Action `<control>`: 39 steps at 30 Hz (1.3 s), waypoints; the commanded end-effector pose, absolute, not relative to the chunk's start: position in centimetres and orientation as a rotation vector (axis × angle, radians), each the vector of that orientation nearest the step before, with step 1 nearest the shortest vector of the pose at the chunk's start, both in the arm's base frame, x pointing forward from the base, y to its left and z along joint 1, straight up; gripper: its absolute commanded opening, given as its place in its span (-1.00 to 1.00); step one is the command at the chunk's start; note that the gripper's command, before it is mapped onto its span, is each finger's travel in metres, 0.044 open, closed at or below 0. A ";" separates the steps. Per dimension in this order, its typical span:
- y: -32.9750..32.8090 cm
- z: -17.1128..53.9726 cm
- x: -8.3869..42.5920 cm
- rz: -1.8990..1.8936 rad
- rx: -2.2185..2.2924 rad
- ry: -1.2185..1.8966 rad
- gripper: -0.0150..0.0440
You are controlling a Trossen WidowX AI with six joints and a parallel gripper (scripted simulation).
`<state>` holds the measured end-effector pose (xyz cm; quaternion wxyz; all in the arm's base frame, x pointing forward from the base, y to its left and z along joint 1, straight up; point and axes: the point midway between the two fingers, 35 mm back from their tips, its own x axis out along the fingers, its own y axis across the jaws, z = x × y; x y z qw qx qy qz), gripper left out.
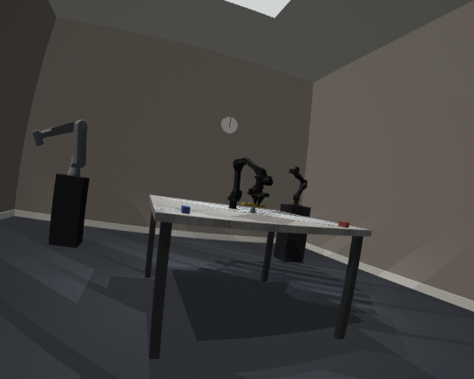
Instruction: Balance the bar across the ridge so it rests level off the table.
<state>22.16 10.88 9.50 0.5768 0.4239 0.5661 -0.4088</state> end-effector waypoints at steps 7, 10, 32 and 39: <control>10.9 9.5 22.2 -0.957 0.992 1.325 -0.49; 10.9 9.5 22.2 -0.957 0.992 1.325 -0.49; 10.9 9.5 22.2 -0.957 0.992 1.325 0.07; 10.9 9.5 22.2 -0.957 0.992 1.325 0.08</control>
